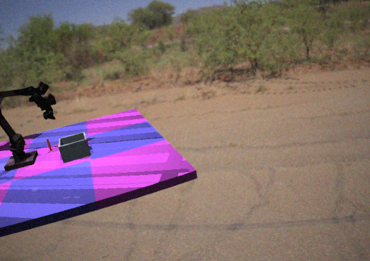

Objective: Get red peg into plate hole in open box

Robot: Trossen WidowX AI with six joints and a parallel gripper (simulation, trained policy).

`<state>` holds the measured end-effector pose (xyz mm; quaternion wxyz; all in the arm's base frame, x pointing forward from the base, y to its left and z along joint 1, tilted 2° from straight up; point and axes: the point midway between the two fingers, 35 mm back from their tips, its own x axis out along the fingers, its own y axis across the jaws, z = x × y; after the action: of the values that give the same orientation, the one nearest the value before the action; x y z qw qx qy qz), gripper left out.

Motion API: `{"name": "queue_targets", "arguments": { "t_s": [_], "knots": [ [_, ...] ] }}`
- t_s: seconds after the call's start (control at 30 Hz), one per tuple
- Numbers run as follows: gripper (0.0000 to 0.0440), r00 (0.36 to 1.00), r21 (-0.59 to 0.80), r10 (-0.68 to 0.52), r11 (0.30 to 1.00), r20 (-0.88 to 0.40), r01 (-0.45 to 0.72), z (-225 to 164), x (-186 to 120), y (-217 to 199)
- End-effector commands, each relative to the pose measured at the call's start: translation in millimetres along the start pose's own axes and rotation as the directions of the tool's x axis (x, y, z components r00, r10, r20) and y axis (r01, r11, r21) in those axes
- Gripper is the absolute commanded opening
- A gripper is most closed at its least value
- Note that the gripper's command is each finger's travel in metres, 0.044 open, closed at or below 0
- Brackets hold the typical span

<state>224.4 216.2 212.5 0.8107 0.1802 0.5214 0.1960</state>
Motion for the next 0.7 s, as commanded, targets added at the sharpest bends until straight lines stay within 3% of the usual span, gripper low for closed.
{"name": "queue_targets", "arguments": {
  "t_s": [0.0,0.3,0.67],
  "knots": [
    [0.0440,0.995,0.111,-0.088,0.990,-0.040,0.092,-11,2,-25],
    [0.0440,0.957,0.329,-0.253,0.900,-0.139,0.286,-37,1,-71],
    [0.0440,0.872,0.534,-0.411,0.690,-0.266,0.488,-70,9,-119]
  ]
}}
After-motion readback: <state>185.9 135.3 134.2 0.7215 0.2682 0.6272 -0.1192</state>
